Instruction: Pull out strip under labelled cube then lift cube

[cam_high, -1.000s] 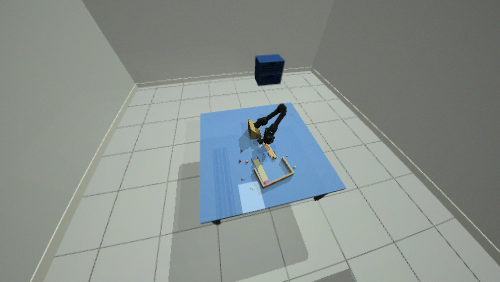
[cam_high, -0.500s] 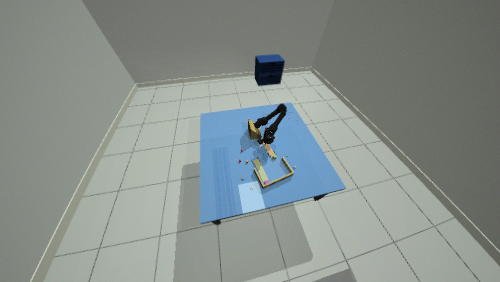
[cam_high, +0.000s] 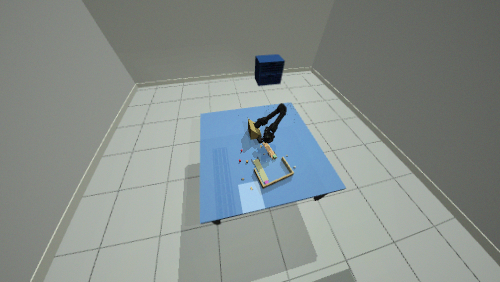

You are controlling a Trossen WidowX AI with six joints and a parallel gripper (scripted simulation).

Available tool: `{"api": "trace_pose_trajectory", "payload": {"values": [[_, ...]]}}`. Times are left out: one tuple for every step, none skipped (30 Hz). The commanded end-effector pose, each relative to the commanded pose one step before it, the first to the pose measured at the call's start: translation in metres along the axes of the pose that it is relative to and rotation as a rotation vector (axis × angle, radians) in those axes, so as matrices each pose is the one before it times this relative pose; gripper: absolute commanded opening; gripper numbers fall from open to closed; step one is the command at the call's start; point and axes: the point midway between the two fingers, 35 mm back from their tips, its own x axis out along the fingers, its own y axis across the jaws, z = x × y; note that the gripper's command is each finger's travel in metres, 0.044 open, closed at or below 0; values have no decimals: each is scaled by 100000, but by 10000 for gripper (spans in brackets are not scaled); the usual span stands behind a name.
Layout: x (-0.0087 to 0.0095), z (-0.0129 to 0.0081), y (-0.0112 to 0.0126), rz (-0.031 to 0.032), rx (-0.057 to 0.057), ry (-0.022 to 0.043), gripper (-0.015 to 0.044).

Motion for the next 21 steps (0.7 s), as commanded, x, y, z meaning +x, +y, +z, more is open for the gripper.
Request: {"api": "trace_pose_trajectory", "payload": {"values": [[-2625, 531, -96, -730, -730, -426, 0], [-180, -9, 15, 57, 25, 98, 0], [0, 0, 0, 0, 0, 0, 0], [0, 0, 0, 0, 0, 0, 0], [21, 169, -10, -7, 1021, -7, 26], [70, 509, -20, -11, 3062, -24, 53], [-38, 763, 37, 5, 4102, -35, 79], [-19, 634, 66, 18, 3419, -29, 105], [-64, 532, 97, 8, 838, -23, 131], [-20, 177, 35, 4, 279, -8, 157], [-34, 315, 29, -2, -14, -14, 184], [-44, 437, 42, 0, -19, -19, 210], [-68, 453, 54, 1, -20, -20, 236], [-52, 372, 46, 2, -17, -17, 263], [-56, 393, 50, 0, -17, -17, 289], [-52, 384, 51, 1, -17, -17, 315], [-55, 420, 28, -2, -19, -19, 341], [-46, 371, 26, 0, -17, -17, 368], [-58, 402, 71, 1, -18, -18, 394], [-52, 375, 69, 3, -17, -17, 420], [-58, 412, 50, -1, -18, -18, 440]]}}
